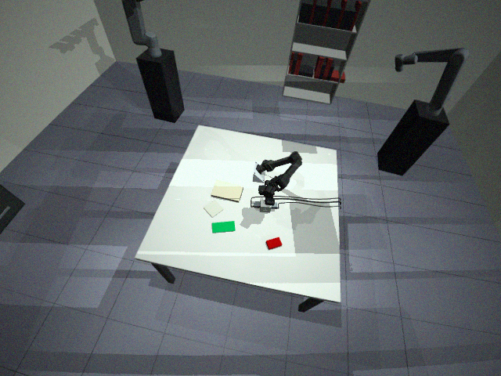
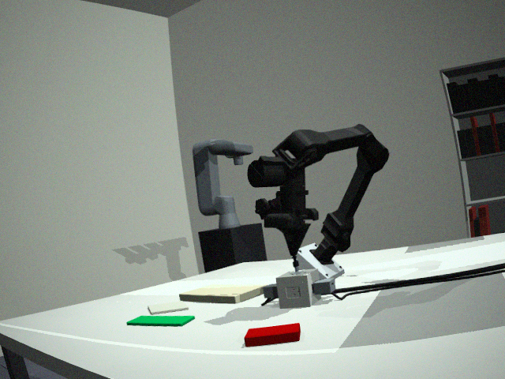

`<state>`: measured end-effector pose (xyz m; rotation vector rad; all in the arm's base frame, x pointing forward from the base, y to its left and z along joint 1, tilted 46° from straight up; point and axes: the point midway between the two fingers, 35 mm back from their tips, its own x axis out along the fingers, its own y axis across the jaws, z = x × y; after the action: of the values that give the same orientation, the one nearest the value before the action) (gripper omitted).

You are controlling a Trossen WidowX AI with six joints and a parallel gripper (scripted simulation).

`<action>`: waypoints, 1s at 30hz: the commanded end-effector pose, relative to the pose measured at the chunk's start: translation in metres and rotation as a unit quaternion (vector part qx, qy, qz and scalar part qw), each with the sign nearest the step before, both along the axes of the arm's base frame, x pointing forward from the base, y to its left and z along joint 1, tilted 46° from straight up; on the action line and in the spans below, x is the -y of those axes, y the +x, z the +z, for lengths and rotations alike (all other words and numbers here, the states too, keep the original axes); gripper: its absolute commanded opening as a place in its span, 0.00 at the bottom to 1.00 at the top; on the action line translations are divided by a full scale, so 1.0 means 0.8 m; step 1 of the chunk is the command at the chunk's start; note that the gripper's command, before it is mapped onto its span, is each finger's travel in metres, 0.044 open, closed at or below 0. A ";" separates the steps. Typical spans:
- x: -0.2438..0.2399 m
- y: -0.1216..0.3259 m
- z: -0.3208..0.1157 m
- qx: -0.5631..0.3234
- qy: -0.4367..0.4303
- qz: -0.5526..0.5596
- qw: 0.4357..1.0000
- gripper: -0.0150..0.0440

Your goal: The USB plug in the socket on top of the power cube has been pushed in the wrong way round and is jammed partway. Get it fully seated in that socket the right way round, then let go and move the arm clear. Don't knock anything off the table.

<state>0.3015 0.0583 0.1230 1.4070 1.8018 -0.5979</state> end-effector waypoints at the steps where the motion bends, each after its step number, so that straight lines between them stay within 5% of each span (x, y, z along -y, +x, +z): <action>1: 0.000 0.000 -0.002 -0.002 -0.002 -0.002 1.000 0.25; 30: -0.003 -0.001 -0.005 -0.002 -0.001 -0.002 1.000 0.25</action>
<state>0.3009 0.0606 0.1204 1.4056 1.8014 -0.5991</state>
